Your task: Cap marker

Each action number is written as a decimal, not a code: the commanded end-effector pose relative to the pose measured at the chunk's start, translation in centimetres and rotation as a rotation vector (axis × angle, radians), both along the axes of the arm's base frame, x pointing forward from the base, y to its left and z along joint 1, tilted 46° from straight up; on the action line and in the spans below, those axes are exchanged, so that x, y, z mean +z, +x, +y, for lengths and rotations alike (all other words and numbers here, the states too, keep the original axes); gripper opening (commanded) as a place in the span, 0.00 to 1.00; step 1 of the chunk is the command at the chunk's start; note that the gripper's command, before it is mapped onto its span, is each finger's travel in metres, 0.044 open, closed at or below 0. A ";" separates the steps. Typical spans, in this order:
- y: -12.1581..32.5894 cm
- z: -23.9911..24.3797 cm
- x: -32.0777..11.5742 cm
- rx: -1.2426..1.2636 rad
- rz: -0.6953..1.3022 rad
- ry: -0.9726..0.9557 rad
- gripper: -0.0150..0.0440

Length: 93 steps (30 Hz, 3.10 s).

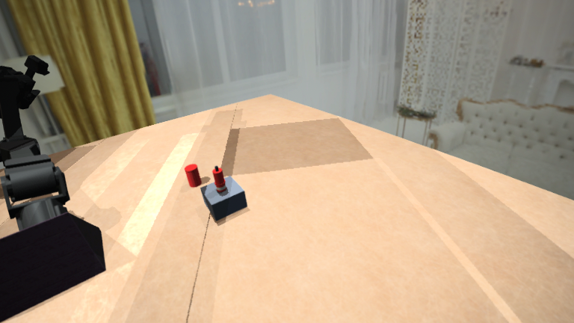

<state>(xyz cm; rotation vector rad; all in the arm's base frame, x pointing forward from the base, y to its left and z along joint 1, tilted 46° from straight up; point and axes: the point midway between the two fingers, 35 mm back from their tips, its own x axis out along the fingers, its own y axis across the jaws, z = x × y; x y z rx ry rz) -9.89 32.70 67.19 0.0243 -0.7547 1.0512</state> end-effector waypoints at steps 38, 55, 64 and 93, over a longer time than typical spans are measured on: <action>28.0 -35.6 1.8 -0.110 0.750 0.880 0.68; 42.1 -40.5 -12.1 -0.237 1.247 0.963 0.68; 47.4 -40.2 -23.6 -0.308 1.626 0.932 0.68; 37.8 -29.0 -55.6 -0.301 3.146 0.352 0.68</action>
